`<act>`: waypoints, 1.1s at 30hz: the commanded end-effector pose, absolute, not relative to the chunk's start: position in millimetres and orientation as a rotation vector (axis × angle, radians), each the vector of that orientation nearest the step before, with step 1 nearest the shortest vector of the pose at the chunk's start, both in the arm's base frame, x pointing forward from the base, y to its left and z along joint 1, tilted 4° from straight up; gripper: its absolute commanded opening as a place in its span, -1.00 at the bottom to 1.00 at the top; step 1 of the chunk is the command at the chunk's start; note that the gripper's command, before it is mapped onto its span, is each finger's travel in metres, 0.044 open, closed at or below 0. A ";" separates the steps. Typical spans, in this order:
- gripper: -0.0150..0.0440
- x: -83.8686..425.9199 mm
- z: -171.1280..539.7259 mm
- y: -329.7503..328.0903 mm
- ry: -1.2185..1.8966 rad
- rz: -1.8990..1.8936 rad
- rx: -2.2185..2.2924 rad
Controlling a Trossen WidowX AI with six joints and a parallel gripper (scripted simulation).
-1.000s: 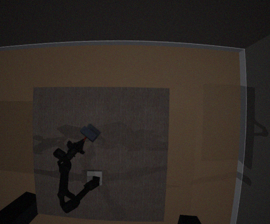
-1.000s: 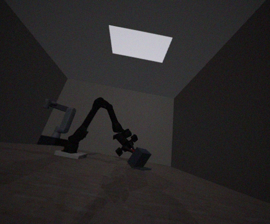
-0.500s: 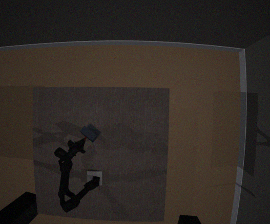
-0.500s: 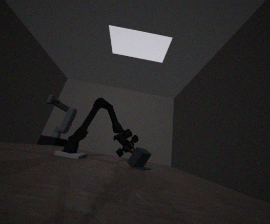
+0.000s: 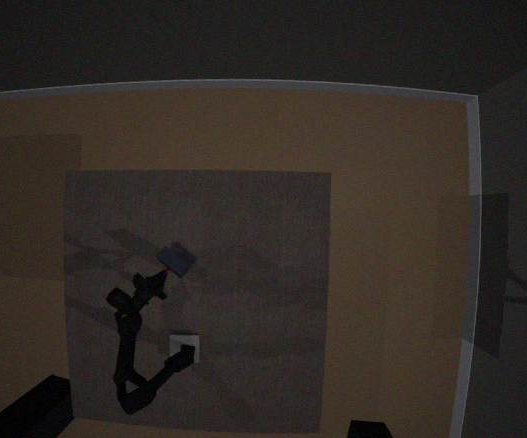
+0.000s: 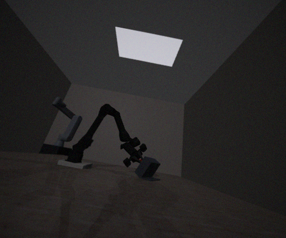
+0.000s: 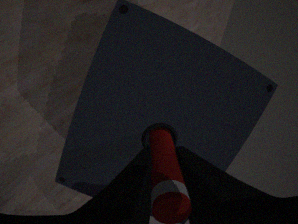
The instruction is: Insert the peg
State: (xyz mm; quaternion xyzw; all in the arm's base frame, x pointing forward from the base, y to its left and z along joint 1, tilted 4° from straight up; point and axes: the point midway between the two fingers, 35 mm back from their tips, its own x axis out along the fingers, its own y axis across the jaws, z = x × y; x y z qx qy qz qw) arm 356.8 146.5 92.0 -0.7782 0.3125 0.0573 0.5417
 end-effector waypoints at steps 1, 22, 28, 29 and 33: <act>-0.49 356.7 92.1 146.6 0.742 0.136 -1.848; 1.00 350.2 94.3 151.8 0.747 0.143 -1.846; 1.00 344.0 96.0 156.6 0.751 0.149 -1.844; 1.00 342.9 96.3 157.4 0.751 0.150 -1.844; 1.00 338.6 97.5 160.5 0.754 0.153 -1.843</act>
